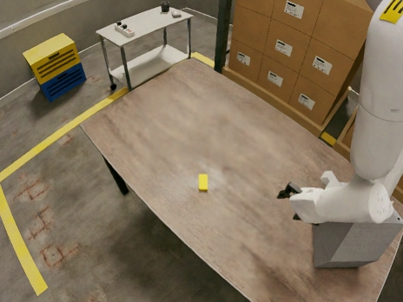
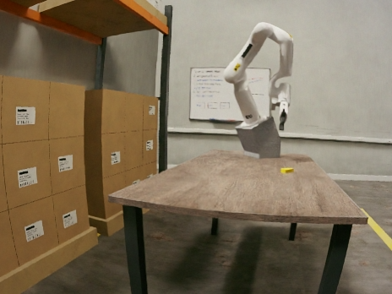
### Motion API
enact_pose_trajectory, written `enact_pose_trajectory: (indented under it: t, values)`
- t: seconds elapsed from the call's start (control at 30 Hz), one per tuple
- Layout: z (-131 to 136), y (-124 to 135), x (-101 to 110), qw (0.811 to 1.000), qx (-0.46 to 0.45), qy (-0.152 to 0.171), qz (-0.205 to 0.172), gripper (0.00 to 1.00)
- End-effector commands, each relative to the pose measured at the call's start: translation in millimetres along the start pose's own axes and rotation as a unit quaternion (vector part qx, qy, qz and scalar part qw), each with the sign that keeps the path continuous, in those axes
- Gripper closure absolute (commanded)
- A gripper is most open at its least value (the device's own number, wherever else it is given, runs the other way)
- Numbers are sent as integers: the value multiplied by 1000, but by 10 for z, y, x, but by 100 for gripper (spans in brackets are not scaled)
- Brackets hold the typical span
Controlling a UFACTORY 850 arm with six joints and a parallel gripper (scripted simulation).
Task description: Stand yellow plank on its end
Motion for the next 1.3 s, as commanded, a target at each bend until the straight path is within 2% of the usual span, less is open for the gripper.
enact_pose_trajectory:
  t: [0.0,0.57,0.67,0.73,0.77,0.83,0.87,0.93,0.97,1.03,1.1,1.13,1.17,1.2,1.27]
  values:
    - [-3,4,2,1000,0,0,0,0]
    - [-4,6,1,1000,-1,0,0,0]
    - [-83,103,-85,998,-49,22,13,0]
    - [-259,267,-259,989,-134,59,36,0]
    - [-393,365,-389,987,-144,62,38,0]
    - [-399,366,-390,980,-177,75,46,0]
    - [-575,462,-550,976,-197,81,50,0]
    - [-583,463,-552,965,-236,98,61,0]
    - [-772,529,-715,959,-257,102,64,0]
    - [-807,545,-743,945,-295,118,74,0]
    - [-807,545,-743,945,-295,118,74,0]
    - [-1065,599,-957,922,-353,136,85,0]
    - [-1068,598,-958,915,-368,142,89,0]
    - [-1225,589,-1082,907,-385,143,90,0]
    - [-1345,615,-1187,889,-419,156,98,0]
Point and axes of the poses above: the point where the finger pads meet when closed, its own x axis back along the fingers, its own z axis across the jaws, y = z × x, the point moved 2 cm from there along x, back along the fingers, and after that the axes turned 2 degrees about x, right-handed, at the moved point
